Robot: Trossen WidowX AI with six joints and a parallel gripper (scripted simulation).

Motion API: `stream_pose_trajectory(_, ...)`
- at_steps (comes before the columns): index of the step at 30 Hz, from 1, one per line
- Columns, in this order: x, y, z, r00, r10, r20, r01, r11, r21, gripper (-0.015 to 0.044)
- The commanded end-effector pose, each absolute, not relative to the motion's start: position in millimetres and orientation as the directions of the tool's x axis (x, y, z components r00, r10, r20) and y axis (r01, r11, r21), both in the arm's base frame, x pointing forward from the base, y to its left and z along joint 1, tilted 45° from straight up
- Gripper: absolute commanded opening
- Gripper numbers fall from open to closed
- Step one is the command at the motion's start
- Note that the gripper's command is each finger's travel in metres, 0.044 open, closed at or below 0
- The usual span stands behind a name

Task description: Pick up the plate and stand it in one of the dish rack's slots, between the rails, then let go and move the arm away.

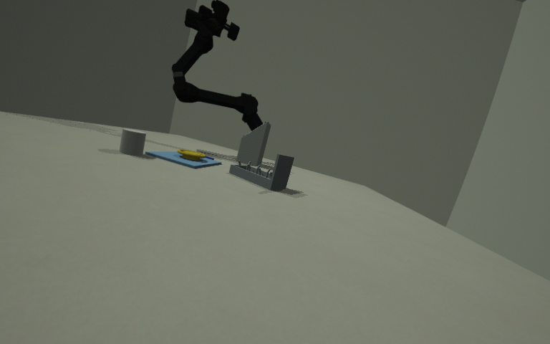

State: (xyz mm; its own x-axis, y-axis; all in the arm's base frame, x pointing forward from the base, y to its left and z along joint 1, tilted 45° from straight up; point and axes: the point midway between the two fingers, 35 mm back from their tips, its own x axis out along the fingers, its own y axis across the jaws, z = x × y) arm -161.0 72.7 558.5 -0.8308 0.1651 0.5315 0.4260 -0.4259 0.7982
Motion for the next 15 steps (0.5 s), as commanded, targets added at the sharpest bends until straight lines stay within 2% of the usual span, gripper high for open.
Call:
stream_pose_trajectory(1,-164.3,103.8,547.4,-0.82,0.279,0.5,0.351,-0.444,0.824,0.04)
stream_pose_trajectory(15,-155.1,181.1,517.4,-0.721,0.564,0.403,0.119,-0.473,0.873,0.04)
